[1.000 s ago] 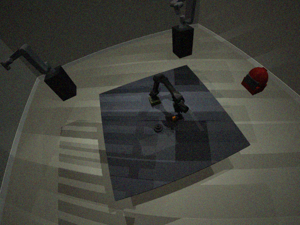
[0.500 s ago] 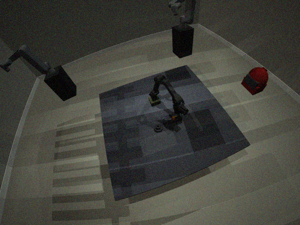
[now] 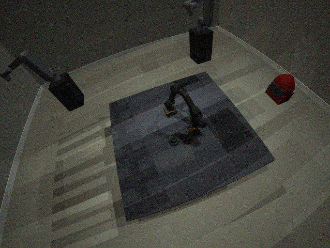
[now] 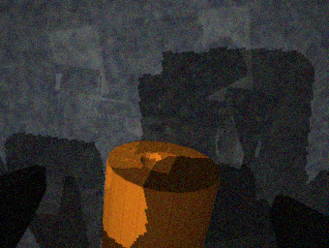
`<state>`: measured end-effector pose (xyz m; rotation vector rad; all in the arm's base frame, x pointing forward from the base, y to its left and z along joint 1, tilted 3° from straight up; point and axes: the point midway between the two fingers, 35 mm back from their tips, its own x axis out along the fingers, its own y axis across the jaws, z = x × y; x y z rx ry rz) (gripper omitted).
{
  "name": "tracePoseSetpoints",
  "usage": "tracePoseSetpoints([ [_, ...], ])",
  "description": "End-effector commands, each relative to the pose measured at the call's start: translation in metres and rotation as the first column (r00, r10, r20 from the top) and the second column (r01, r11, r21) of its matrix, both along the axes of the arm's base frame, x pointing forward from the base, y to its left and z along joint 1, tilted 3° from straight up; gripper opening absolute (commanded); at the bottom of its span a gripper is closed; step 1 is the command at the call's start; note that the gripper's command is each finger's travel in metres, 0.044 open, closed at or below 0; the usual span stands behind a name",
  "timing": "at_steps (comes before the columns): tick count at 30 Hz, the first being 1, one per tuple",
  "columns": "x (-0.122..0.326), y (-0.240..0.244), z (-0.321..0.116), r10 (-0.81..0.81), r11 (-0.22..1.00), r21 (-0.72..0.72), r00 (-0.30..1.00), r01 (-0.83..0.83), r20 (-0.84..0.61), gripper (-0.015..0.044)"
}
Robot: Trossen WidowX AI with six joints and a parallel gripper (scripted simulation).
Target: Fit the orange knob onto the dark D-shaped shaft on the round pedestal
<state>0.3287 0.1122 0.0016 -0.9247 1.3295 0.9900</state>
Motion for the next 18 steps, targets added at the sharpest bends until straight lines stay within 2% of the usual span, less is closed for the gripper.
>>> tracePoseSetpoints([
  [1,-0.0014,-0.0009,-0.0076,-0.004,1.000,-0.007,1.000,0.003,-0.005,0.0440],
  [4,-0.0016,-0.0009,-0.0099,-0.003,1.000,-0.007,1.000,0.003,-0.005,0.0440],
  [12,-0.0016,-0.0009,-0.0099,-0.003,1.000,-0.007,1.000,0.003,-0.005,0.0240],
  [18,-0.0016,-0.0009,-0.0099,-0.003,1.000,-0.007,1.000,0.003,-0.005,0.0240],
])
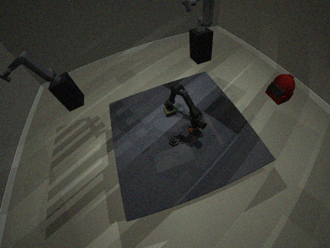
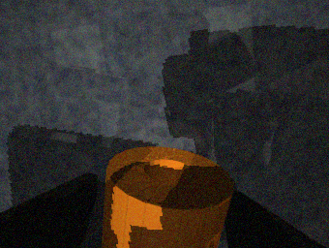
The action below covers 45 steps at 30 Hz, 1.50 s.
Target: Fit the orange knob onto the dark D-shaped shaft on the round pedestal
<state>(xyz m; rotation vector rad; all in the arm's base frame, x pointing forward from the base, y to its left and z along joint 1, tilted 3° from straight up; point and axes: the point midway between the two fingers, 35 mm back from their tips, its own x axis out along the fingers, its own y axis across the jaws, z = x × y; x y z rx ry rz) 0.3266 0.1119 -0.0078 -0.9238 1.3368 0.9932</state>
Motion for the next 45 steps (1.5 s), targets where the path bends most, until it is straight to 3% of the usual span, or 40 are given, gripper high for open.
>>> tracePoseSetpoints([
  [1,0.000,-0.001,-0.001,-0.004,1.000,-0.005,1.000,0.004,0.003,0.0240],
  [10,0.000,-0.001,-0.001,-0.004,1.000,-0.005,1.000,0.004,0.003,0.0180],
  [15,0.000,-0.001,0.000,-0.003,1.000,0.013,1.000,0.003,0.008,0.0180],
  [45,-0.009,-0.030,0.015,-0.057,0.876,0.481,0.985,-0.030,0.166,0.0180],
])
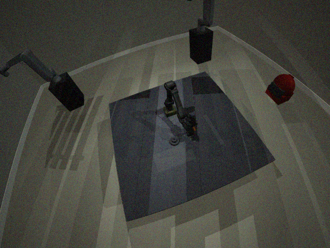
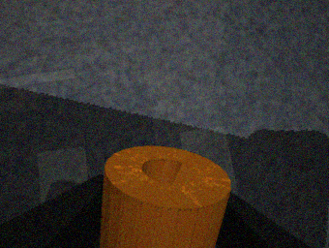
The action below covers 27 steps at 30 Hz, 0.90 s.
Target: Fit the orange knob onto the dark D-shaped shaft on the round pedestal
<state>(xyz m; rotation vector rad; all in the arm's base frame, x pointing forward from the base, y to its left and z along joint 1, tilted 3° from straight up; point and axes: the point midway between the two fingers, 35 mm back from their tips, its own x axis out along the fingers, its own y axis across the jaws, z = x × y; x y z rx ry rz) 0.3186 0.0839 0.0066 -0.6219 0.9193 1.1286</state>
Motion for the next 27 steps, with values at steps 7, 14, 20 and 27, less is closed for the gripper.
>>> tracePoseSetpoints([
  [7,-0.004,-0.010,0.001,-0.005,0.989,0.151,0.998,-0.003,0.055,0.0180],
  [14,-0.007,-0.018,0.001,-0.017,0.965,0.262,0.996,-0.008,0.093,0.0180],
  [20,-0.009,-0.024,0.001,-0.030,0.935,0.354,0.992,-0.017,0.124,0.0180],
  [27,-0.012,-0.031,-0.001,-0.048,0.889,0.457,0.986,-0.030,0.159,0.0180],
])
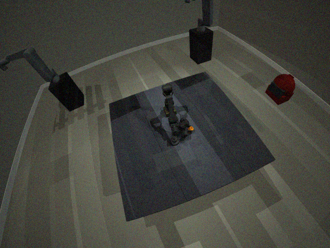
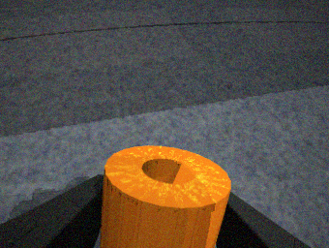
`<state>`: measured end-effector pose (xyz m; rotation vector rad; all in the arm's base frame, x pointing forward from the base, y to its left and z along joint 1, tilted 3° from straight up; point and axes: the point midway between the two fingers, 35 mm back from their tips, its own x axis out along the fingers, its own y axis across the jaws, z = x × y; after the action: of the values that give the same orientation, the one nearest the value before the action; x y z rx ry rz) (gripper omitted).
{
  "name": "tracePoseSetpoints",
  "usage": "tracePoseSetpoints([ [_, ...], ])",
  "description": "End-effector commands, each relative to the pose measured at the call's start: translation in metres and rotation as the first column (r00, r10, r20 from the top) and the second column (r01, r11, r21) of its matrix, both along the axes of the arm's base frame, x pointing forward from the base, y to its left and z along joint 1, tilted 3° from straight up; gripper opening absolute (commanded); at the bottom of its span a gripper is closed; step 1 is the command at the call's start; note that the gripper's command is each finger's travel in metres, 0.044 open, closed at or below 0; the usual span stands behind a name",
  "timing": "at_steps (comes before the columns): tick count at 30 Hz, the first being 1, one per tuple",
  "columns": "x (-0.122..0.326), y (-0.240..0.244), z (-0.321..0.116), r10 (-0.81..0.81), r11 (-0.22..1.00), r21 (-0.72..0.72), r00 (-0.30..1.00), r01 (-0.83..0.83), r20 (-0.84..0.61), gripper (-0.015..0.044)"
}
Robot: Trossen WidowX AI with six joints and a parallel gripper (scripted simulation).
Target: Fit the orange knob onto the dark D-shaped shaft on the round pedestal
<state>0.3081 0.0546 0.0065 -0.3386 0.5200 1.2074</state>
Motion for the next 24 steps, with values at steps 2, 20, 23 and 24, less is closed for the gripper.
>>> tracePoseSetpoints([
  [2,-0.0022,-0.0042,-0.0017,-0.002,0.997,0.072,1.000,0.000,0.026,0.0180],
  [20,-0.0037,-0.0086,-0.0023,-0.007,0.992,0.129,0.999,0.001,0.044,0.0260],
  [23,-0.0037,-0.0086,-0.0023,-0.007,0.992,0.129,0.999,0.001,0.044,0.0260],
  [24,-0.0037,-0.0086,-0.0023,-0.007,0.992,0.129,0.999,0.001,0.044,0.0260],
])
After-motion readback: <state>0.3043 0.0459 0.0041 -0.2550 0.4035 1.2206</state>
